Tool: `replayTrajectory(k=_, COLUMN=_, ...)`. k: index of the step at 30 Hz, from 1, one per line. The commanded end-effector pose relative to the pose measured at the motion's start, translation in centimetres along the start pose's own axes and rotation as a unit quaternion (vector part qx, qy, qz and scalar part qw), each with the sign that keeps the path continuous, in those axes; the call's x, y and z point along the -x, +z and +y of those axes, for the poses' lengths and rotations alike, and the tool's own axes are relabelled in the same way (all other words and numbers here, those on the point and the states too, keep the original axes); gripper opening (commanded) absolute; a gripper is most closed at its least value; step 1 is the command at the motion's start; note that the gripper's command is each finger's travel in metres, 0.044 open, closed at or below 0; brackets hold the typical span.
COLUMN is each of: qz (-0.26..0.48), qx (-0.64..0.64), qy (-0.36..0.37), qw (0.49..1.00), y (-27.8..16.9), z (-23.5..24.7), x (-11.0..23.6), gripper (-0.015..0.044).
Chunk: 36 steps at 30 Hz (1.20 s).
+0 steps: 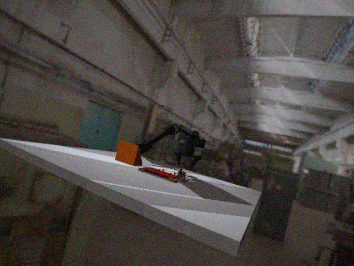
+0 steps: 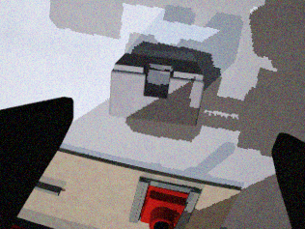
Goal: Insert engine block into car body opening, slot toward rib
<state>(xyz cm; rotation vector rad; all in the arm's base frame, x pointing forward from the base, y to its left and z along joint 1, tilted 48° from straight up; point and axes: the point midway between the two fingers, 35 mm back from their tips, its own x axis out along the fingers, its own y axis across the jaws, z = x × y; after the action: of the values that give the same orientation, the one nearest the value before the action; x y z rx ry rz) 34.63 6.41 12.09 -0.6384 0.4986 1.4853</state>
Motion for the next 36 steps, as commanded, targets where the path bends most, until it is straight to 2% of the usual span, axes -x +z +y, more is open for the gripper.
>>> replayTrajectory(k=1, qz=0.002, qx=0.014, qy=0.013, qw=1.000, y=-0.1, z=1.0, x=-0.1, gripper=0.0440)
replayTrajectory(k=36, qz=0.001, qx=0.015, qy=0.012, qw=1.000, y=0.0, z=1.1, x=-5.4, gripper=0.0440)
